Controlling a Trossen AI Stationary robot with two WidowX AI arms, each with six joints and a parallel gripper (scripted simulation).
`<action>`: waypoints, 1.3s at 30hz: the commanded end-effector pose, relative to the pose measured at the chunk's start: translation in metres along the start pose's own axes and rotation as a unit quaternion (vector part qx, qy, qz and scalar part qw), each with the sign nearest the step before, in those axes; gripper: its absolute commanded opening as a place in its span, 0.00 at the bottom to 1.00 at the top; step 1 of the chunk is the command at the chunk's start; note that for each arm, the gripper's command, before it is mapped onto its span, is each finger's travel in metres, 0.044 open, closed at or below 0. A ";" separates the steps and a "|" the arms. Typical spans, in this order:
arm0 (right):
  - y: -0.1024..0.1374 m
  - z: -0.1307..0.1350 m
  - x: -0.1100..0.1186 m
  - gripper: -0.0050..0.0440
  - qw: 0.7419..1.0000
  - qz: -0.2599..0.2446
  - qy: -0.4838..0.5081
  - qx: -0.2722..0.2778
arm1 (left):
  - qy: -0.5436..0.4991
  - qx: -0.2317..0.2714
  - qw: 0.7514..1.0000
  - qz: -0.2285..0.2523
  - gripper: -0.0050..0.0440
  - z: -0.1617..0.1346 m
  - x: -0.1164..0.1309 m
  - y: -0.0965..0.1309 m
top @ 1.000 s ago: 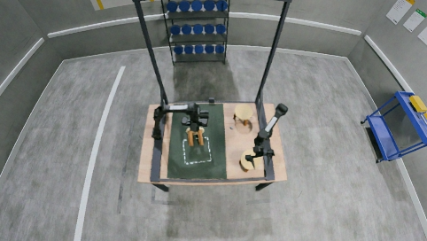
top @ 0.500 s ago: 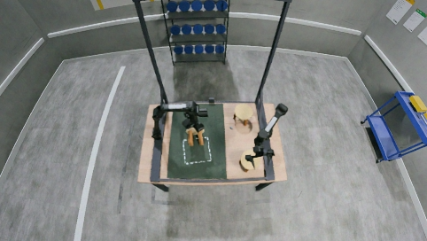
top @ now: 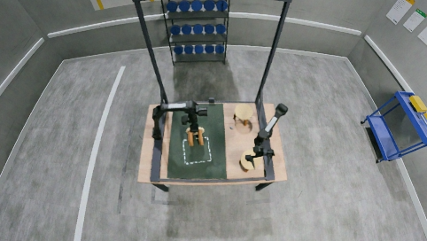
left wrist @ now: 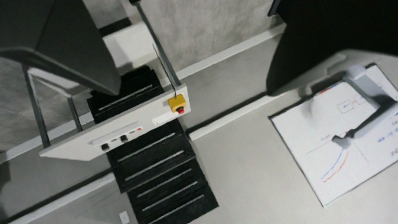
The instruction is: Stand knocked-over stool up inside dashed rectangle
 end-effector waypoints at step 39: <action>-0.007 0.001 -0.002 0.45 1.000 0.022 -0.017 -0.006 | 0.015 -0.005 1.000 -0.014 0.92 0.007 -0.011 0.001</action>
Point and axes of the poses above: on each arm, the point midway between the two fingers, 35 mm back from their tips, its own y axis back along the fingers, its own z axis across the jaws, x = y × z, the point moved 1 cm from there along y, back along the fingers, and after that the axes turned 1 degree about y, right-handed, at the moved point
